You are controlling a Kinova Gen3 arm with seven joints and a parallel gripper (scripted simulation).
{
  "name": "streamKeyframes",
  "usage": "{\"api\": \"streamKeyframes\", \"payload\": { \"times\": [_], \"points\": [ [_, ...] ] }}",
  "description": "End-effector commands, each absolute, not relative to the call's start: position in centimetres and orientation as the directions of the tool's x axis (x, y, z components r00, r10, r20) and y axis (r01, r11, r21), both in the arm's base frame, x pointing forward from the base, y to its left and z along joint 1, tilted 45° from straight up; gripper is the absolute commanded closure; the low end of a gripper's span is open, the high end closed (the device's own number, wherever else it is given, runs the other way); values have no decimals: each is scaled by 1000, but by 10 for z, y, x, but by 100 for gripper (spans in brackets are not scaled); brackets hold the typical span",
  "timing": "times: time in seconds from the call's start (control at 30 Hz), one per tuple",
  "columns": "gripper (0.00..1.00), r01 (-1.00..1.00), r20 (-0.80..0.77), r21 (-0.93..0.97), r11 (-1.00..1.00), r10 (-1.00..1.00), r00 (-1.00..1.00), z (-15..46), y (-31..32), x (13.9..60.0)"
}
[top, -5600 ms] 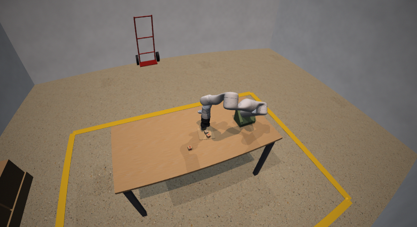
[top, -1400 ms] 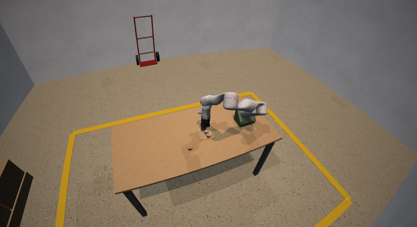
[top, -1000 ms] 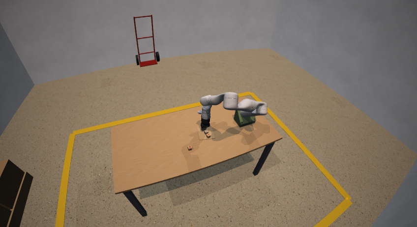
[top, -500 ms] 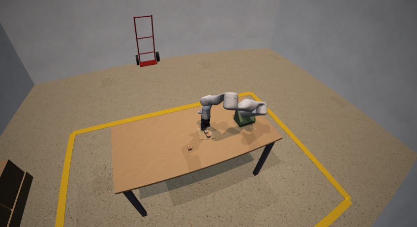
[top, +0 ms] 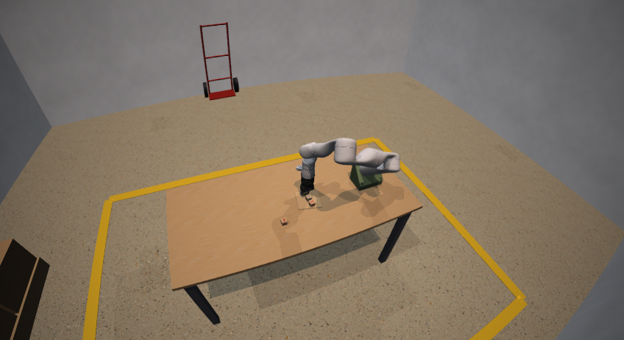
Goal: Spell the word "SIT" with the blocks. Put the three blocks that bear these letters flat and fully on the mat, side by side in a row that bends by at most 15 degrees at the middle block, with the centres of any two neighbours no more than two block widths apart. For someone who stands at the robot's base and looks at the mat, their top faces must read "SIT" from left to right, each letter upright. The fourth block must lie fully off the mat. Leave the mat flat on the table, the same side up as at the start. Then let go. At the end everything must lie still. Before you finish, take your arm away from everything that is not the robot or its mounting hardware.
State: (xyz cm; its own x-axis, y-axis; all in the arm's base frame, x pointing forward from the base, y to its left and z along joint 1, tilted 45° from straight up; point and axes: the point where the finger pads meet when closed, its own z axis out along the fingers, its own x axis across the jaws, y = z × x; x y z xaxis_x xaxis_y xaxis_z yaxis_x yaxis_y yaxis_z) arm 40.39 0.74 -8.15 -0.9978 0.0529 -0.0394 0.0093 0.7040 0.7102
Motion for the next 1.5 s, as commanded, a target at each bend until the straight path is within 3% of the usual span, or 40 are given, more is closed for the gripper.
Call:
{"api": "streamKeyframes", "payload": {
  "times": [0.0,0.13,0.67,1.47],
  "points": [
    [25,0,-49,709,705,50,-998,-82,8,407],
    [13,0,-49,709,705,50,-998,-82,8,407],
    [13,-1,-51,709,706,49,-998,-79,4,407],
    [13,-2,-51,709,705,49,-997,-19,-55,402]
  ]
}}
